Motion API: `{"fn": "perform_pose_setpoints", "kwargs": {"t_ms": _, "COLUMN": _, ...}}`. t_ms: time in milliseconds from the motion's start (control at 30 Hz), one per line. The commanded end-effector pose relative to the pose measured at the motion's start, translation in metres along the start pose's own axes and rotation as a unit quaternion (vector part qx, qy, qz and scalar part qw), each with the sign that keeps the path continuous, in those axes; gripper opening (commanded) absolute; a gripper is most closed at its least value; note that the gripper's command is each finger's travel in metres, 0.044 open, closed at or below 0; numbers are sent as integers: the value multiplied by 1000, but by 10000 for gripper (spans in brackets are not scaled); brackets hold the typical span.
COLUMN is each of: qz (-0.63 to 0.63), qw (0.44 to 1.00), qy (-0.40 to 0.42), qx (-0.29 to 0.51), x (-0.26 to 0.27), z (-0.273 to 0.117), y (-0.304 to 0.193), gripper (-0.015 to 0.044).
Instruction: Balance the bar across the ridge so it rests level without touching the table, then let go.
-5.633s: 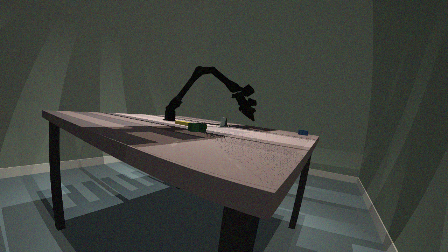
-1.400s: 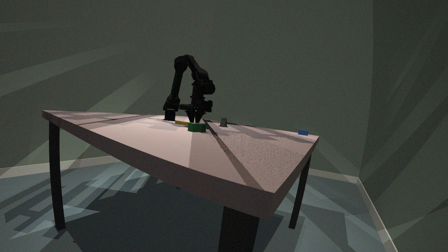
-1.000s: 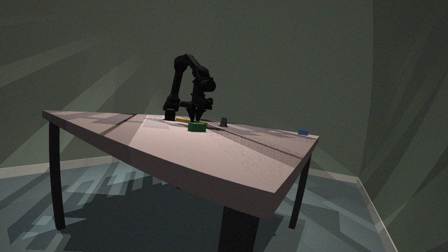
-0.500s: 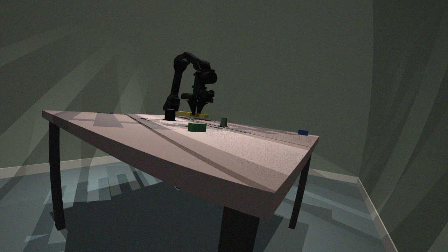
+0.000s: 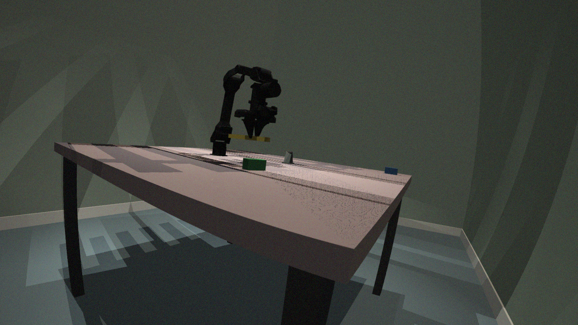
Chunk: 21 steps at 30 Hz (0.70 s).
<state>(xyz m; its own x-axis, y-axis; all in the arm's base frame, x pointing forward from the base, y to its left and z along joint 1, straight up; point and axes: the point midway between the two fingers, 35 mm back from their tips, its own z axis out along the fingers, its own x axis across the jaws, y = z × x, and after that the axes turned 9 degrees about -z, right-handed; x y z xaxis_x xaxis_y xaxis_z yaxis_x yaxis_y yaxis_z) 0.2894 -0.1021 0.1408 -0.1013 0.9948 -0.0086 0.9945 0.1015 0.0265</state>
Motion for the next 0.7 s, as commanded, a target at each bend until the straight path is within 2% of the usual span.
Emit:
{"fn": "perform_pose_setpoints", "kwargs": {"t_ms": 0, "qz": -2, "qw": 1000, "qy": -3, "qx": -2, "x": 0, "z": -10, "y": -1, "gripper": 0}}
{"fn": "perform_pose_setpoints", "kwargs": {"t_ms": 667, "qz": 153, "qw": 988, "qy": 0, "qx": -4, "x": 47, "z": -16, "y": 30, "gripper": 0}}
